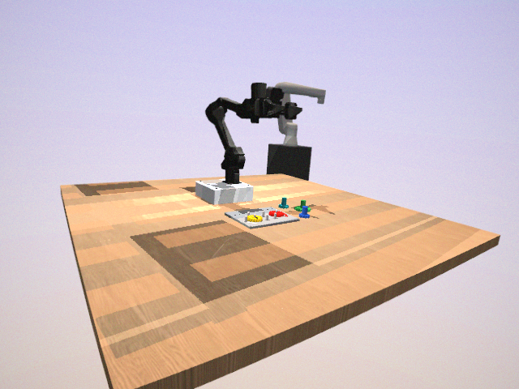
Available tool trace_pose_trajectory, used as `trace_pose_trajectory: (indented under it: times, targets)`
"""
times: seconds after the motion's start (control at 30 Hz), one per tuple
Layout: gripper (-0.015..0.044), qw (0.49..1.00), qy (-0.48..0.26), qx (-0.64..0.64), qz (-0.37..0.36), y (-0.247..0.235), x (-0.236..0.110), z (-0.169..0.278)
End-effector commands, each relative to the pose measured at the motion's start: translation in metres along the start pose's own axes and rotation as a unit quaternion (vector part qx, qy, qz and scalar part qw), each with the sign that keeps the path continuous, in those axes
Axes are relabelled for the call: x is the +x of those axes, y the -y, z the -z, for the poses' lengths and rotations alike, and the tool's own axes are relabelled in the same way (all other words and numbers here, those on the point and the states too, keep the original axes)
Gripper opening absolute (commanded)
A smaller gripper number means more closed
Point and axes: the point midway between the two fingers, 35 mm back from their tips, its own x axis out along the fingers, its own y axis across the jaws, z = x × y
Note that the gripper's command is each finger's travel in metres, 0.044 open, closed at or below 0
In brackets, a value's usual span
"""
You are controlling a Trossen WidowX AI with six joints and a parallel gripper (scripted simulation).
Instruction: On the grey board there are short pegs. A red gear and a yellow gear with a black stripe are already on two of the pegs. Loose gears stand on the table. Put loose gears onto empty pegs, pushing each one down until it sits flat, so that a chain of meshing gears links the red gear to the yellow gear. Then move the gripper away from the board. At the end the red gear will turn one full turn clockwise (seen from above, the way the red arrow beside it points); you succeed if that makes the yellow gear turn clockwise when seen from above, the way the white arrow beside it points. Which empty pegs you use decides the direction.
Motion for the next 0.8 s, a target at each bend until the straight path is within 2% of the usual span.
trace_pose_trajectory:
  times: [0.0, 0.2, 0.37, 0.6, 0.77]
  targets:
    - [0.0426, 1.000, -0.006, -0.002, -0.002, -0.001, 0.002, 0.002]
    - [0.0440, 0.978, -0.186, -0.068, -0.069, -0.040, 0.036, 0.075]
    - [0.0440, 0.916, -0.352, -0.135, -0.137, -0.073, 0.043, 0.147]
    - [0.0440, 0.761, -0.555, -0.232, -0.242, -0.114, 0.013, 0.237]
    - [0.0440, 0.631, -0.653, -0.287, -0.305, -0.132, -0.020, 0.276]
